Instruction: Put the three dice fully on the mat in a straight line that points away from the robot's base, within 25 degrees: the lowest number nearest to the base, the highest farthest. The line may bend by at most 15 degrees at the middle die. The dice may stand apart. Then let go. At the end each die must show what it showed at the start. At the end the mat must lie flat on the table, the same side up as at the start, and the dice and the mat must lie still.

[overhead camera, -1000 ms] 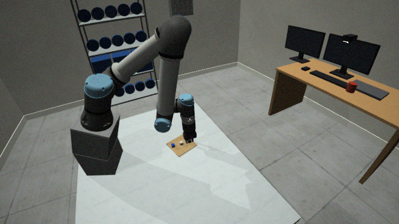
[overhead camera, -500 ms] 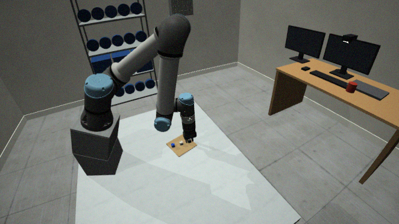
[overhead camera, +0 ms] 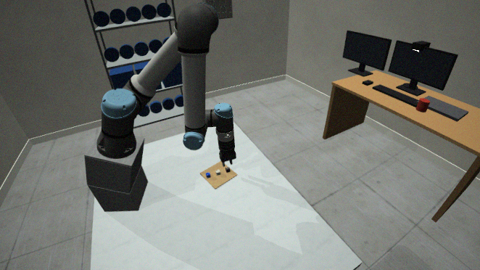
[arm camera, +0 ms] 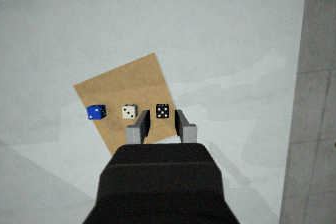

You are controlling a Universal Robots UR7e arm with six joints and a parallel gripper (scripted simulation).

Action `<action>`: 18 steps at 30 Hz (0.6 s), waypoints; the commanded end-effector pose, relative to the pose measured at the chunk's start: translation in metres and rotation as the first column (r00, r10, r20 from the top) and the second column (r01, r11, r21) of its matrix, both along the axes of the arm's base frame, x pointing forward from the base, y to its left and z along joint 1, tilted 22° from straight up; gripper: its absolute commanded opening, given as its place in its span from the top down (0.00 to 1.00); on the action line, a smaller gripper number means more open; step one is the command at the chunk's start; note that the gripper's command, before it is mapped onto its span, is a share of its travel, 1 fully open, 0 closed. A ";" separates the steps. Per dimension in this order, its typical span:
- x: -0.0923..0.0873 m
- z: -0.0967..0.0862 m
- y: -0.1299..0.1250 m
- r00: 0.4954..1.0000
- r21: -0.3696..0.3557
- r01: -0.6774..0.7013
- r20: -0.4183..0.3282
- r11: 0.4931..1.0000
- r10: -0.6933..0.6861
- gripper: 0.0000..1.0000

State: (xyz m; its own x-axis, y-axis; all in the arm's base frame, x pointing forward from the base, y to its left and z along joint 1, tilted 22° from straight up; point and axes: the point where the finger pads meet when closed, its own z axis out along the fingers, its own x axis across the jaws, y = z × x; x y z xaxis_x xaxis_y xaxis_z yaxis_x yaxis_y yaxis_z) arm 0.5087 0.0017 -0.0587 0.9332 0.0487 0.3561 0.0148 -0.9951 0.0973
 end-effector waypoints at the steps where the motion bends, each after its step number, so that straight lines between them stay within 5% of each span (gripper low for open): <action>1: -0.007 0.020 0.002 1.000 -0.001 0.000 0.002 1.000 0.000 0.30; 17: -0.015 0.040 0.004 1.000 -0.001 0.000 0.002 1.000 0.000 0.30; 18: -0.015 0.040 0.004 1.000 -0.001 0.000 0.002 1.000 0.000 0.00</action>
State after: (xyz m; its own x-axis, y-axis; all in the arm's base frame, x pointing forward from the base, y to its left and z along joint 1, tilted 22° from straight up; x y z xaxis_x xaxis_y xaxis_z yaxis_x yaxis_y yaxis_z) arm 0.4940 0.0052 -0.0200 0.9327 0.0490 0.3574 0.0148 -0.9951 0.0978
